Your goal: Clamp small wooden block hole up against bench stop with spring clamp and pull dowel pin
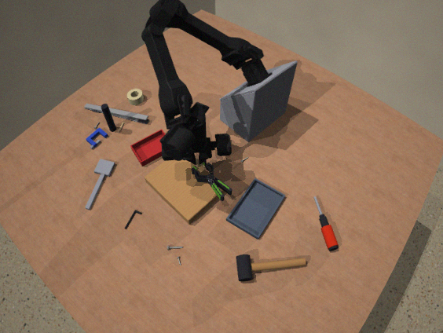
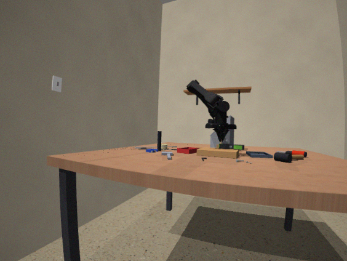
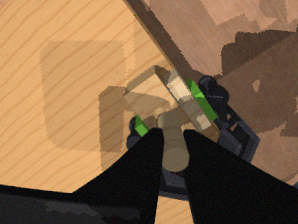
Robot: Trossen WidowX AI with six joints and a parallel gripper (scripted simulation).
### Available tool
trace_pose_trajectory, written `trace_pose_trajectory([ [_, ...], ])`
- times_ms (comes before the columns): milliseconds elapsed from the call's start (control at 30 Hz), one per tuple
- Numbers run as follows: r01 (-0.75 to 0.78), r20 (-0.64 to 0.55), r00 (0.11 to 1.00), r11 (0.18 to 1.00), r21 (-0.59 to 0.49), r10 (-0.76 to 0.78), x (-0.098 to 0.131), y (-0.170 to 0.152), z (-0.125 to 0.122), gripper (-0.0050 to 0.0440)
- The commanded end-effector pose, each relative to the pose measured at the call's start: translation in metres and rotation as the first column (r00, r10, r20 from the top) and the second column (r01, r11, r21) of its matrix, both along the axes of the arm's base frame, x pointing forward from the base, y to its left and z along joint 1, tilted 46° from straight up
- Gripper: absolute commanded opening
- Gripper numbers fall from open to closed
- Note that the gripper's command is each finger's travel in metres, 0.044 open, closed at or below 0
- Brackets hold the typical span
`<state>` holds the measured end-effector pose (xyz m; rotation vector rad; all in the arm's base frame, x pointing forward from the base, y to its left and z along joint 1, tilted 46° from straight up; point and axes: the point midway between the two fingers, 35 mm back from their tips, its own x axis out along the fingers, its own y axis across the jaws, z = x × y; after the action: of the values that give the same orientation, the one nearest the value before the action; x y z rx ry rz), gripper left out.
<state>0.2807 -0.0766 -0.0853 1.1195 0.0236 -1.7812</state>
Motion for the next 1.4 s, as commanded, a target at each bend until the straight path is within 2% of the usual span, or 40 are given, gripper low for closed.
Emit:
trace_pose_trajectory([
  [0,0.002,0.007,1.000,1.000,0.002,-0.002,0.0005,0.0021,0.0020,0.0000],
  [367,-0.059,-0.057,0.997,0.998,0.011,0.060,0.0005,0.0023,0.0022,0.0000],
  [633,-0.172,-0.175,0.969,0.984,0.038,0.176,0.0005,0.0025,0.0023,0.0000],
  [833,-0.287,-0.296,0.908,0.954,0.082,0.298,0.0005,0.0026,0.0025,0.0000],
  [900,-0.287,-0.296,0.908,0.954,0.082,0.298,0.0005,0.0026,0.0025,0.0000],
  [1100,-0.387,-0.401,0.820,0.912,0.138,0.409,0.0005,0.0028,0.0026,0.0000],
  [1367,-0.510,-0.530,0.643,0.825,0.242,0.553,0.0006,0.0029,0.0027,0.0000],
])
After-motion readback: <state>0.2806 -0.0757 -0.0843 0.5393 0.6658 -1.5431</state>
